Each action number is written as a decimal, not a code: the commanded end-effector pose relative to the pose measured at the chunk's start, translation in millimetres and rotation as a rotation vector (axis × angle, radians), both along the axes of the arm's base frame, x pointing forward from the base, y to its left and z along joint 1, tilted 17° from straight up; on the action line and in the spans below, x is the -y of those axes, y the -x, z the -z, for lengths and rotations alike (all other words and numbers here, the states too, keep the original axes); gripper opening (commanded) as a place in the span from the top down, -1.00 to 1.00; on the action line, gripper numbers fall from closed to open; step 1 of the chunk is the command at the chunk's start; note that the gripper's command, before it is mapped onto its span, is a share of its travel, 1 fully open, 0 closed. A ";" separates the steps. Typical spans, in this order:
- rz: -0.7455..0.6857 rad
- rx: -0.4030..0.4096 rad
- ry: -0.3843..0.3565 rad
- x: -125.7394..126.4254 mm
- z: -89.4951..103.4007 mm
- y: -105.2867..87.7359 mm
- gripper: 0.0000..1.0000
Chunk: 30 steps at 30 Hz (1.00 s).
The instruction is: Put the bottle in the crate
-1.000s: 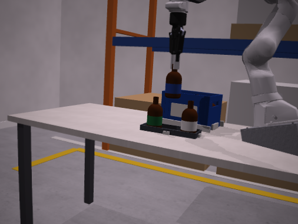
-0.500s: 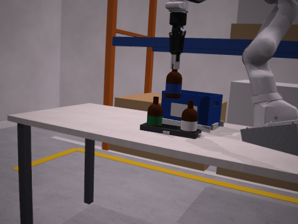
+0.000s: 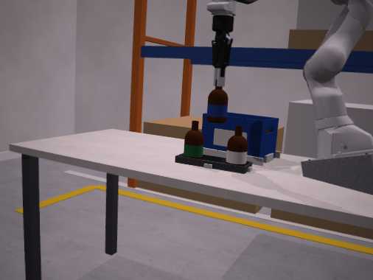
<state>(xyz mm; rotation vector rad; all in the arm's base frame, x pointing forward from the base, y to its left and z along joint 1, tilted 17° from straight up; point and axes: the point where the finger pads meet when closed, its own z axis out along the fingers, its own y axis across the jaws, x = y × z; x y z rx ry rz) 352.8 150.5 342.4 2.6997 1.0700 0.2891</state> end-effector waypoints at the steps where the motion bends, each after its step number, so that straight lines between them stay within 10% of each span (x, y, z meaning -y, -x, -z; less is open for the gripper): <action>1: -0.005 0.003 -0.005 -1.6 -3.3 0.0 1.00; 30: -0.005 0.003 -0.005 -3.2 -15.1 3.5 1.00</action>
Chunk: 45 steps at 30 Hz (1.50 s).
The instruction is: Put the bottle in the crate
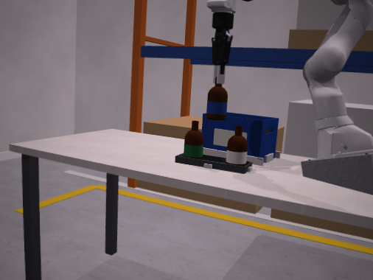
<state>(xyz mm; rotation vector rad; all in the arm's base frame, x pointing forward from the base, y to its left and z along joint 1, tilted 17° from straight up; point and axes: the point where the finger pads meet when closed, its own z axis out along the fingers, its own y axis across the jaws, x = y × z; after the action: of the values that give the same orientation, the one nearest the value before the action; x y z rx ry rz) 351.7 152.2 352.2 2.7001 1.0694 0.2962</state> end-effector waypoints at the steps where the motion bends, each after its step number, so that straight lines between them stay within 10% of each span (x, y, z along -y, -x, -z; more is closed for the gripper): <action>1: -0.005 -0.001 -0.002 -1.7 -6.4 2.8 1.00; 45: -0.005 -0.001 -0.002 -2.8 -14.4 5.1 1.00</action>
<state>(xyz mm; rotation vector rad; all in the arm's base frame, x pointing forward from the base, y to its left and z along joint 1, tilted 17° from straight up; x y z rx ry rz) 346.9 153.2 363.5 2.7001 1.0706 0.2891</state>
